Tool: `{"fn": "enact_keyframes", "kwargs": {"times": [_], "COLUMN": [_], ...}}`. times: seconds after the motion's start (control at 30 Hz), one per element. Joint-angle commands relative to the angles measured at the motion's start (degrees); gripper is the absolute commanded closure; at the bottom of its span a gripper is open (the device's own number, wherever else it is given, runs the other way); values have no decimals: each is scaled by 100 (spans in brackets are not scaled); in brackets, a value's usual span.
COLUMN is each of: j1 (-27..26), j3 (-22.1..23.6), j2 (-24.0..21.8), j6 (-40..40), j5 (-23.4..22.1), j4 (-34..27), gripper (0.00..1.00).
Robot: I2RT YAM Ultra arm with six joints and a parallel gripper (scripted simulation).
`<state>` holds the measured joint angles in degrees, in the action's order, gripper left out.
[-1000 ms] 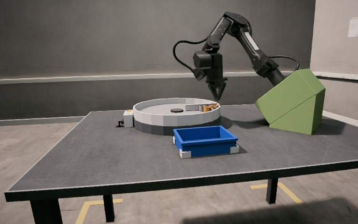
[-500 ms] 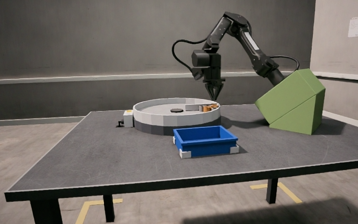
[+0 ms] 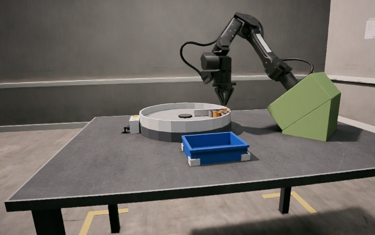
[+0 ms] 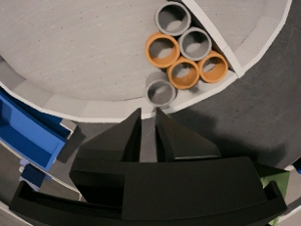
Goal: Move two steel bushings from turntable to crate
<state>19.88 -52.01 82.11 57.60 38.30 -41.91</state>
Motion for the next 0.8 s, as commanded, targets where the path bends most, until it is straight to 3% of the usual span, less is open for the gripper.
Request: {"fn": "enact_keyframes", "kwargs": {"times": [0.0, 0.77], "j1": [-20, 3], "j3": [88, 131], "j2": [-68, -121], "j6": [-37, -15], "j5": [18, 24], "j4": [79, 84], "gripper": [87, 87]}}
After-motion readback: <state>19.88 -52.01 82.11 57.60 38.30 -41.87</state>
